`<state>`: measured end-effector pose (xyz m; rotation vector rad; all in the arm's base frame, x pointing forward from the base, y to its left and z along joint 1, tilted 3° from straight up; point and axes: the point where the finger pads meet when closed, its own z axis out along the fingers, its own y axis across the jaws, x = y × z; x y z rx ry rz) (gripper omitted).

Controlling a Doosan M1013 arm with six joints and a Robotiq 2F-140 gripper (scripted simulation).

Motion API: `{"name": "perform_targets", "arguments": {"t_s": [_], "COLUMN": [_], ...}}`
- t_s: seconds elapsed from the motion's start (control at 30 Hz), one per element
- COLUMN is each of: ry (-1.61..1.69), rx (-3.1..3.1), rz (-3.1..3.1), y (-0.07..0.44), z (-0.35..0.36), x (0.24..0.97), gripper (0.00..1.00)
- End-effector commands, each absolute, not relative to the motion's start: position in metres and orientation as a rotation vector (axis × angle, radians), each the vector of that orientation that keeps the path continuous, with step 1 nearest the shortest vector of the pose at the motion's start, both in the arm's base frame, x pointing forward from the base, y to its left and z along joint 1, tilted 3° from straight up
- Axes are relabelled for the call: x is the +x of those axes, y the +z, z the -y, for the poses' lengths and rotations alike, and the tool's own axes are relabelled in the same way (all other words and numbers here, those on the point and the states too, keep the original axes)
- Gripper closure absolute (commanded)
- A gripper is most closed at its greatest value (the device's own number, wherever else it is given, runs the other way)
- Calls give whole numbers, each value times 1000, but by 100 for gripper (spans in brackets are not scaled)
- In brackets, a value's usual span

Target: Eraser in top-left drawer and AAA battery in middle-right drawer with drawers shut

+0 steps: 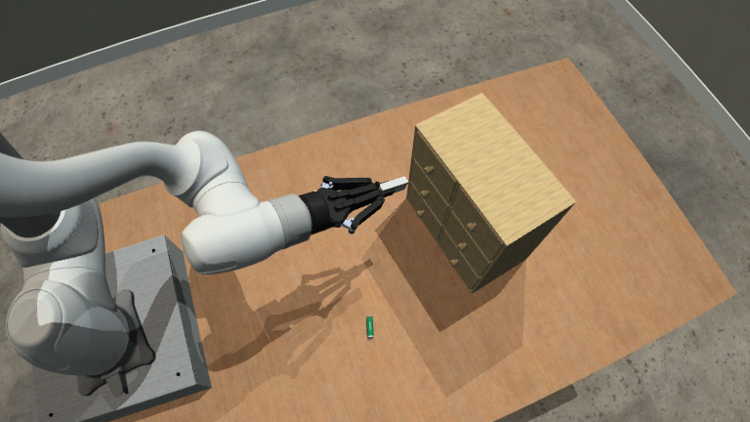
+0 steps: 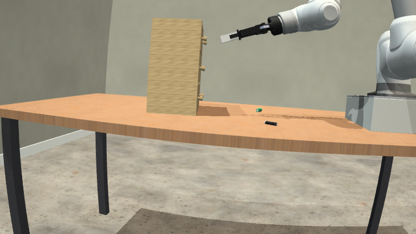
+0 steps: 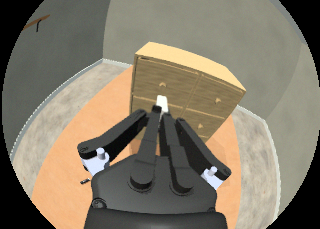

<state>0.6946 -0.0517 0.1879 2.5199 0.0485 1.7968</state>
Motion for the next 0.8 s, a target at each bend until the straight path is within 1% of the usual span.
{"name": "perform_targets", "arguments": {"t_s": [0.0,0.2,0.5,0.77], "ry": [1797,1797,1797,1797], "rx": [2520,2520,2520,2520], "rz": [-48,-48,-48,-48], "y": [188,191,206,207], "z": [52,52,51,51], "x": [694,687,647,644], "gripper": [100,100,100,100]}}
